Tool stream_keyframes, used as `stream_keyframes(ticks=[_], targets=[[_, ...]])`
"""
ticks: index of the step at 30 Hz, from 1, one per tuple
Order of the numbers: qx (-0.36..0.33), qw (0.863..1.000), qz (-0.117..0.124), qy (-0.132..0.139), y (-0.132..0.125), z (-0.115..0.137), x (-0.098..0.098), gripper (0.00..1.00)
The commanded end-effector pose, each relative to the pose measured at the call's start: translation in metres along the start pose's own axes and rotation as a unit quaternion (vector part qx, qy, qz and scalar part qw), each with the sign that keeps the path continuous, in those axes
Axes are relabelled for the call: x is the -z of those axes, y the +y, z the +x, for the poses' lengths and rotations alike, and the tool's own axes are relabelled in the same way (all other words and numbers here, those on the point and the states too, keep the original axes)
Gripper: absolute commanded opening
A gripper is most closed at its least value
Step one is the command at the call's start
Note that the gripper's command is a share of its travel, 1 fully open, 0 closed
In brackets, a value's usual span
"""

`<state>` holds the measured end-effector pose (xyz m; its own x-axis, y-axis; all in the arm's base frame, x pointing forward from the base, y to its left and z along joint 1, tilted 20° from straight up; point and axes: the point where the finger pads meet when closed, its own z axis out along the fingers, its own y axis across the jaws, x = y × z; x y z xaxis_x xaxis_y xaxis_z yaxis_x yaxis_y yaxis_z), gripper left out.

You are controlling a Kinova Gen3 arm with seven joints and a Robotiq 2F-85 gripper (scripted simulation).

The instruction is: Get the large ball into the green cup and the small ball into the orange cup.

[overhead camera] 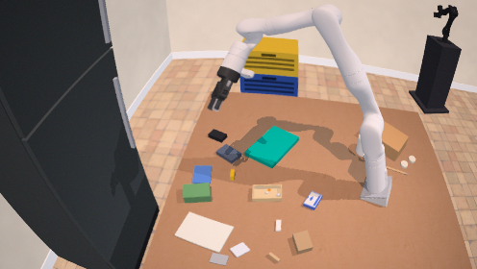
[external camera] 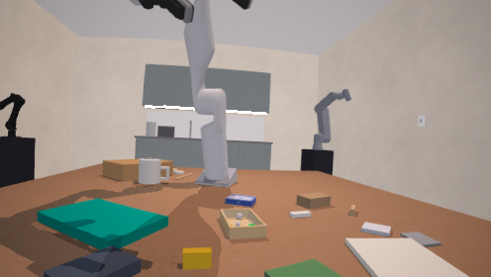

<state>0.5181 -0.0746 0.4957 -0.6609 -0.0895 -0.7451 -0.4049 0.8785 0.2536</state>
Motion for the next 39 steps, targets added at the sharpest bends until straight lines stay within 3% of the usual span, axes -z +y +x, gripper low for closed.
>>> stream_keyframes(ticks=[1, 25, 34, 39], targets=[[0.001, 1.0, 0.0, -0.001, 0.001, -0.001, 0.001, 1.0], [0.01, 1.0, 0.002, 0.005, 0.0, 0.003, -0.002, 1.0], [0.052, 0.998, 0.007, 0.034, -0.001, 0.022, -0.016, 1.0], [0.113, 0.991, 0.011, 0.072, -0.002, 0.048, -0.032, 1.0]])
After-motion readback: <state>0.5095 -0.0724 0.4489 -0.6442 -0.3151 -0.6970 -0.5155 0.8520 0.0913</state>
